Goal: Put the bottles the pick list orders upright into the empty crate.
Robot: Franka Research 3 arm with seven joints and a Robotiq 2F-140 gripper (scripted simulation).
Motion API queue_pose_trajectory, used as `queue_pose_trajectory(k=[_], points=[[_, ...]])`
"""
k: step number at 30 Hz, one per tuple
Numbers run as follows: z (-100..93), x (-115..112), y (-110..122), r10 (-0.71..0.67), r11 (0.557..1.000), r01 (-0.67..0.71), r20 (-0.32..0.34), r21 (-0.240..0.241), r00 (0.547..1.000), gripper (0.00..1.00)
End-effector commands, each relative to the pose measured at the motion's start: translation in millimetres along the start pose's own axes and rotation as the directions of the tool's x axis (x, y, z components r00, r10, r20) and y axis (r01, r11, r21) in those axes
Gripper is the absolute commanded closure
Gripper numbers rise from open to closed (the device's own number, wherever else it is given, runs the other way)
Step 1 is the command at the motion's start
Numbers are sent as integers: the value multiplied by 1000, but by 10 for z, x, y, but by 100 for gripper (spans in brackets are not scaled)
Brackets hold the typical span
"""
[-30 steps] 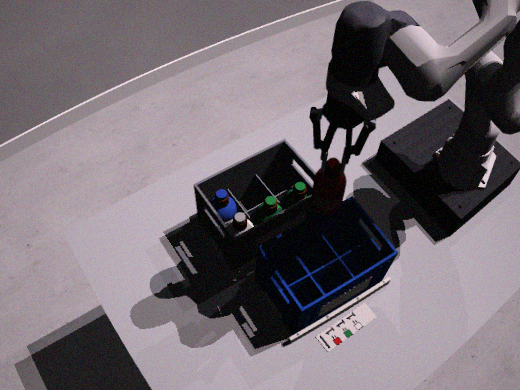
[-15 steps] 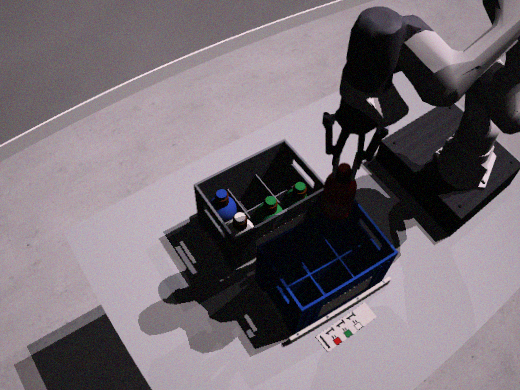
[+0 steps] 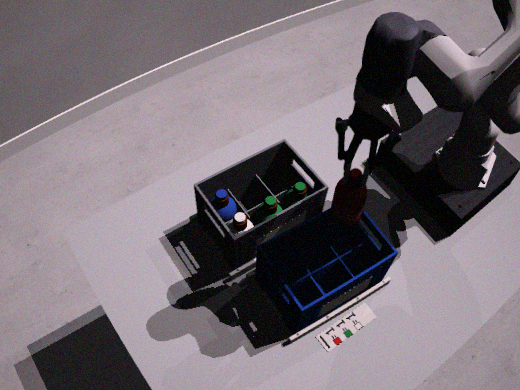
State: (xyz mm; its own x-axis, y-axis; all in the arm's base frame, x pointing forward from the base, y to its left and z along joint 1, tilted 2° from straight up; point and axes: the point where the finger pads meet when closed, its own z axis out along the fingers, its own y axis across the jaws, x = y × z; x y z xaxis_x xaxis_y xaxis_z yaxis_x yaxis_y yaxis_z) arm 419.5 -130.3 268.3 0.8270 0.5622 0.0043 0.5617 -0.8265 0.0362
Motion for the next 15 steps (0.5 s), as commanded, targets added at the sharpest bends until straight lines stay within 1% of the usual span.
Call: queue_pose_trajectory(k=[1,7,15], points=[[-34,35,-32,17,1000,-17,-6,-5,1000,100],[-34,95,-163,17,1000,-17,-6,-5,1000,100],[-34,102,-148,17,1000,-17,-6,-5,1000,100]])
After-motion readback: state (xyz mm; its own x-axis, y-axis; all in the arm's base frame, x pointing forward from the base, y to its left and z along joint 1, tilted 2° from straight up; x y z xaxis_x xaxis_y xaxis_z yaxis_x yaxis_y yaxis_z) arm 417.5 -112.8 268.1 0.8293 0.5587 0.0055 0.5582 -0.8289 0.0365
